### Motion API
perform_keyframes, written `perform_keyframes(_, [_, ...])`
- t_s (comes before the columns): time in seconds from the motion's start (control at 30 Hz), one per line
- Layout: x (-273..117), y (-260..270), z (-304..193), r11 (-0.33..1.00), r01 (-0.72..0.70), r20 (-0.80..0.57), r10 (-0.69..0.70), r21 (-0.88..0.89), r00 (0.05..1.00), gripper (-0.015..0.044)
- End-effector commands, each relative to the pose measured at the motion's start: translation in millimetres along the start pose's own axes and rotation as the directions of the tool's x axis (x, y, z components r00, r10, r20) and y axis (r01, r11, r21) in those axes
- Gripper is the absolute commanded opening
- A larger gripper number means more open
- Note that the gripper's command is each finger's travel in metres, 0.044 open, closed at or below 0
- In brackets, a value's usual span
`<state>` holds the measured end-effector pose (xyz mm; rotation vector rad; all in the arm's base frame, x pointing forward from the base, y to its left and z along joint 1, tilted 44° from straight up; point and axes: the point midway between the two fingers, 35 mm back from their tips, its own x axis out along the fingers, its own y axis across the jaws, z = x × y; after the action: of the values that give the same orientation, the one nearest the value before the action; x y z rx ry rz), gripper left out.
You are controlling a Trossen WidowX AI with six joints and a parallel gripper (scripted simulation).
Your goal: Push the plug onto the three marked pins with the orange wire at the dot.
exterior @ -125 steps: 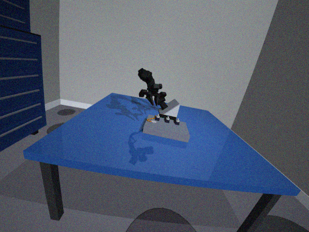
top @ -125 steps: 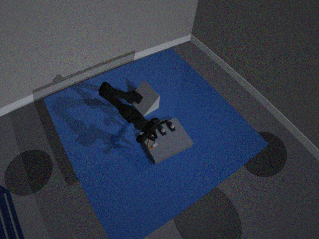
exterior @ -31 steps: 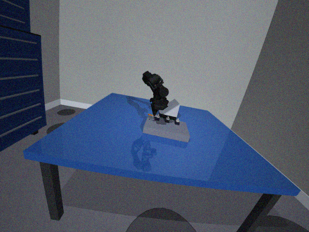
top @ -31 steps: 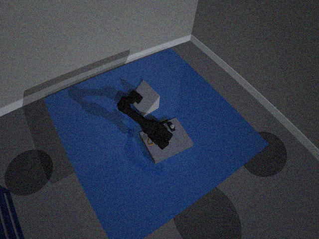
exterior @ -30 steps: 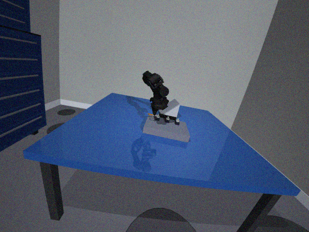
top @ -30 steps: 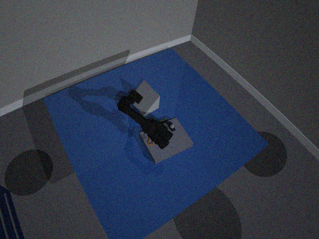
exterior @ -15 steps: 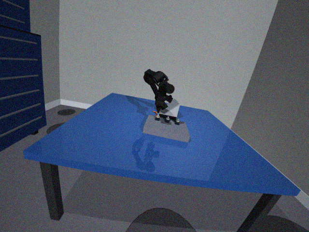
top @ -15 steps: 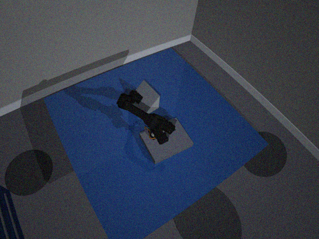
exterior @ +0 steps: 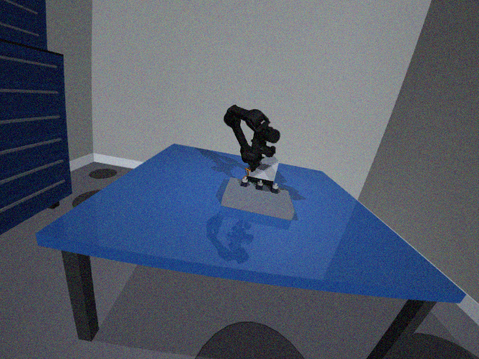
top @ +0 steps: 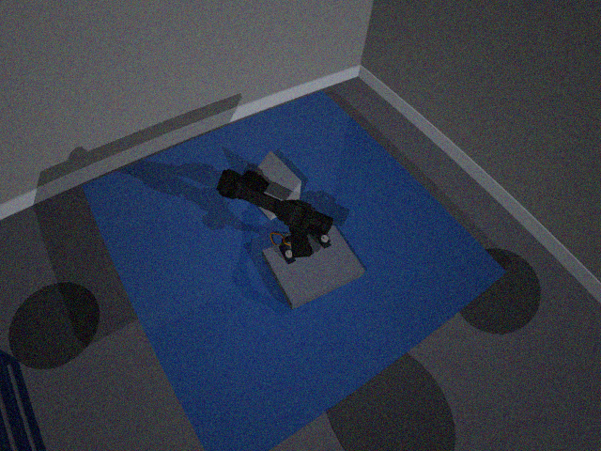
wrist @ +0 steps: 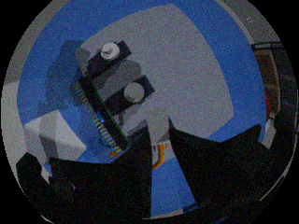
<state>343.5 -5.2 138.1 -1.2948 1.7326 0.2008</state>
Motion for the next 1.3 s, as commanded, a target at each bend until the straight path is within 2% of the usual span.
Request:
perform_keyframes(0.0, [0,15,2,0.996,-0.009,0.001,0.009,0.089,1.000,0.0000])
perform_keyframes(0.6, [1,78,5,0.851,-0.011,-0.001,0.013,0.525,1.000,0.0000])
perform_keyframes(1.27, [13,145,-9,0.477,0.015,-0.022,0.008,0.879,1.000,0.0000])
